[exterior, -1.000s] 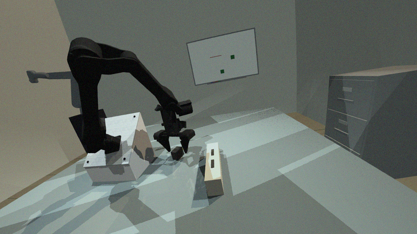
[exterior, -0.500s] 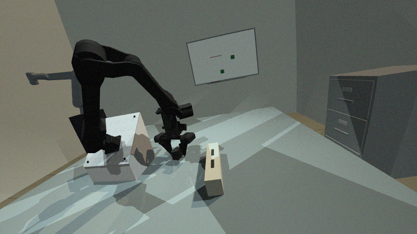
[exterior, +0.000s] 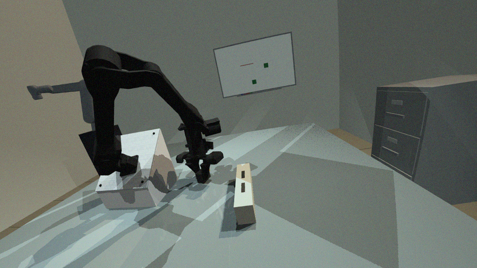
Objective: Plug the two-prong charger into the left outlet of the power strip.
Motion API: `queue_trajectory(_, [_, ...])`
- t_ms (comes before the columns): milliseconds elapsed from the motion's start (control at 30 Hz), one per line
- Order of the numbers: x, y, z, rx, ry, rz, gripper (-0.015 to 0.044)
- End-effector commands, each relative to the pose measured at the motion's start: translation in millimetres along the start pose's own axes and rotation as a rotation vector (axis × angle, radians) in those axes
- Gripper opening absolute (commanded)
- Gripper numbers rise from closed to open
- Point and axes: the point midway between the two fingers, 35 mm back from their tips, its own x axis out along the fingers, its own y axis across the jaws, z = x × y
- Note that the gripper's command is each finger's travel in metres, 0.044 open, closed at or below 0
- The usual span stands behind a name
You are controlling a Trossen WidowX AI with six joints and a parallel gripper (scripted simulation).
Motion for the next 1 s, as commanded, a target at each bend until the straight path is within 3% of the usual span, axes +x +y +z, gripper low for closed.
queue_trajectory(0, [-6, -1, 0, 0.004, -0.003, 0.0, 0.0])
queue_trajectory(367, [-53, 1, -6, -0.003, 0.001, 0.001, 0.0])
queue_trajectory(967, [-42, -20, -18, 0.304, -0.016, 0.025, 0.0])
